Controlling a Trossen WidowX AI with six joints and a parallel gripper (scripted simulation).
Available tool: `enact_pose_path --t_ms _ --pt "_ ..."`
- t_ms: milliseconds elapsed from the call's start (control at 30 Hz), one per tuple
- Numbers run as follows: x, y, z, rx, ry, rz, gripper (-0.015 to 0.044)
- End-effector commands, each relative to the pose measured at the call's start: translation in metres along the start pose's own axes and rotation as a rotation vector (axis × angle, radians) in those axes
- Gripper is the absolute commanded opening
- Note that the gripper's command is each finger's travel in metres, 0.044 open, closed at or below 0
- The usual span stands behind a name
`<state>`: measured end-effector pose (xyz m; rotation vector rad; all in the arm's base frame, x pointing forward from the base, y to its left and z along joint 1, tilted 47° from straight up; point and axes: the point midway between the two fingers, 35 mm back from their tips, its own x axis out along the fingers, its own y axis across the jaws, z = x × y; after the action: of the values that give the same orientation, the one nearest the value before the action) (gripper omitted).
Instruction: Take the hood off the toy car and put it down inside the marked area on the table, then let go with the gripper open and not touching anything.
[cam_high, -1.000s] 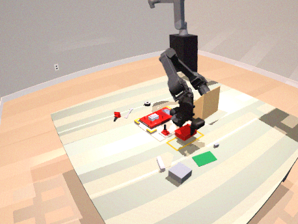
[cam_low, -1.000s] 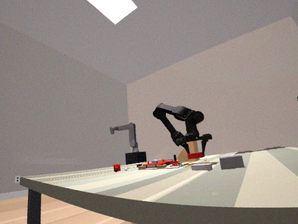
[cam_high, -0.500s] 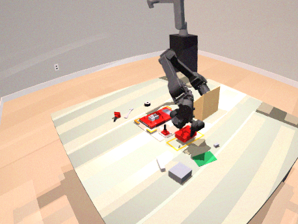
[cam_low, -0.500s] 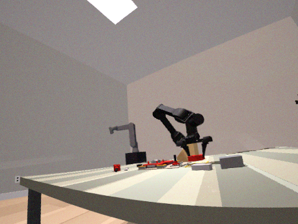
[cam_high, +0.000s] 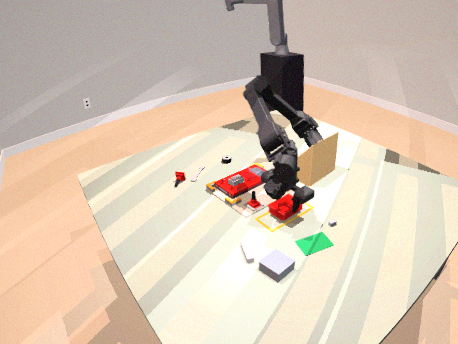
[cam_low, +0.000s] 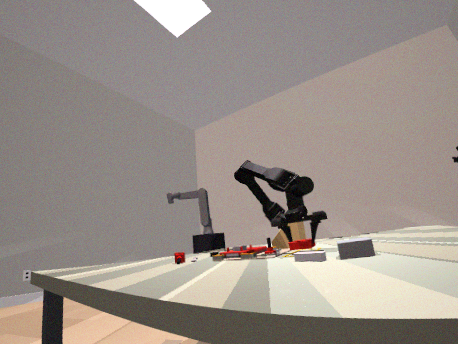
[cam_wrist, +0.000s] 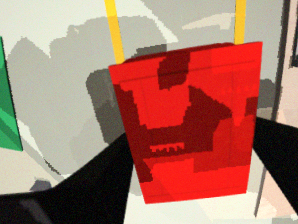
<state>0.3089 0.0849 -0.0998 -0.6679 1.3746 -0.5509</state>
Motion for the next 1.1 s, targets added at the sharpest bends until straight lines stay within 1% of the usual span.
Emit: enact_pose_path --t_ms 0,767,1067 --pt "0.002 0.000 0.000 -0.006 -0.002 -0.002 0.0000" --pt "0.013 0.000 0.000 -0.006 -0.002 -0.003 0.0000" --pt "0.012 0.000 0.000 0.000 0.000 -0.001 0.0236"
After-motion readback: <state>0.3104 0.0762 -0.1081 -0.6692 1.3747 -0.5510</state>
